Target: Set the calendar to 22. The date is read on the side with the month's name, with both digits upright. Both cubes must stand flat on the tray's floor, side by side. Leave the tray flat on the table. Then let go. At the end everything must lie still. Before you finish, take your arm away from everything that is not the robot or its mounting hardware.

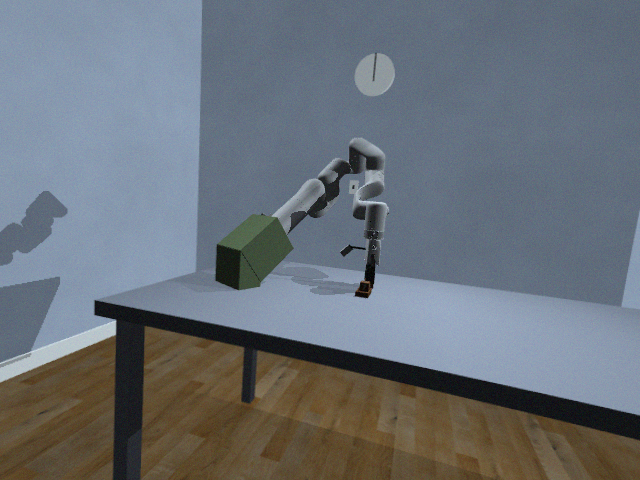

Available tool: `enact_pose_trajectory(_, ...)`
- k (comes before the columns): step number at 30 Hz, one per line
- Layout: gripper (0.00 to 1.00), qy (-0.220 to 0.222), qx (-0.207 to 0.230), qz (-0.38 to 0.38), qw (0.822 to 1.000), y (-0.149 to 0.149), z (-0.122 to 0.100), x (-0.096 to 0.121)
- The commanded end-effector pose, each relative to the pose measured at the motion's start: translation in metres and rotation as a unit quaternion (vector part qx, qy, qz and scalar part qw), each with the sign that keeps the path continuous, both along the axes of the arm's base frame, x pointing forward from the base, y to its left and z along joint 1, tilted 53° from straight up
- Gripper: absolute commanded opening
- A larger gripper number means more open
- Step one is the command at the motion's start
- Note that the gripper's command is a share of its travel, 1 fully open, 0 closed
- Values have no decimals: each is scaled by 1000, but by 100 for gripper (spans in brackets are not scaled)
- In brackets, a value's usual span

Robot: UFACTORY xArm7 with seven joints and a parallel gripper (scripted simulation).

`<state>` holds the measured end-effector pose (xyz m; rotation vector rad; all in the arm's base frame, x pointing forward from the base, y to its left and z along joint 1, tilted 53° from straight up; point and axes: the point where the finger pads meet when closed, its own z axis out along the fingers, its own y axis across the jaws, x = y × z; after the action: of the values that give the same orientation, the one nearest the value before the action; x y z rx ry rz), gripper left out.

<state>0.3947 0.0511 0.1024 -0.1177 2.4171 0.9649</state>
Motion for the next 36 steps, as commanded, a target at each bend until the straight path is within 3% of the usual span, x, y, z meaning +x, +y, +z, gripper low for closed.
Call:
enact_pose_trajectory(1,49,-1,0,-2,1000,2,-3,3)
enact_pose_trajectory(36,49,-1,0,-2,1000,6,-6,5)
